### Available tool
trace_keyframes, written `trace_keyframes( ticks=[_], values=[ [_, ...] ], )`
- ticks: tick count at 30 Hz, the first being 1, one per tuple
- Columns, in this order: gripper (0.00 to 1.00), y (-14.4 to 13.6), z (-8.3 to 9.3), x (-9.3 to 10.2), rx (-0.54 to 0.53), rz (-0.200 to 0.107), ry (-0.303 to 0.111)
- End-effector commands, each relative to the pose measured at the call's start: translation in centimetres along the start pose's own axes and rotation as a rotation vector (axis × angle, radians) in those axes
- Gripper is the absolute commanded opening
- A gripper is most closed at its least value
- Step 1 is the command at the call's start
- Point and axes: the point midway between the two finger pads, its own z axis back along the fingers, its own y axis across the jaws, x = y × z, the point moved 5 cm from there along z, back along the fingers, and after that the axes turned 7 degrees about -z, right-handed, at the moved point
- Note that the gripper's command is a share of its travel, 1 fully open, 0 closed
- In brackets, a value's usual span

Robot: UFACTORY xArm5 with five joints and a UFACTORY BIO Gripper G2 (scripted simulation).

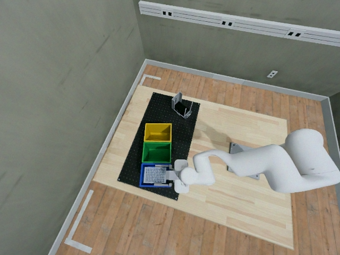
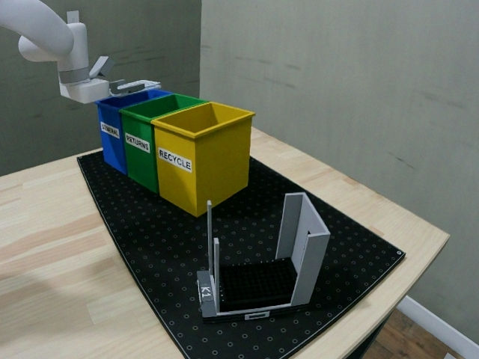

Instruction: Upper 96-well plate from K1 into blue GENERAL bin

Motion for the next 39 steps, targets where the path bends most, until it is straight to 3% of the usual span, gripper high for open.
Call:
trace_keyframes(
  ticks=[1,17,39],
  values=[
    [0.0,0.0,0.0,0.2,0.0,0.001,-0.003],
    [0.0,-0.1,0.0,0.2,0.0,0.001,-0.003],
    [0.0,-0.5,0.0,-3.1,0.0,0.001,-0.003]
  ],
)
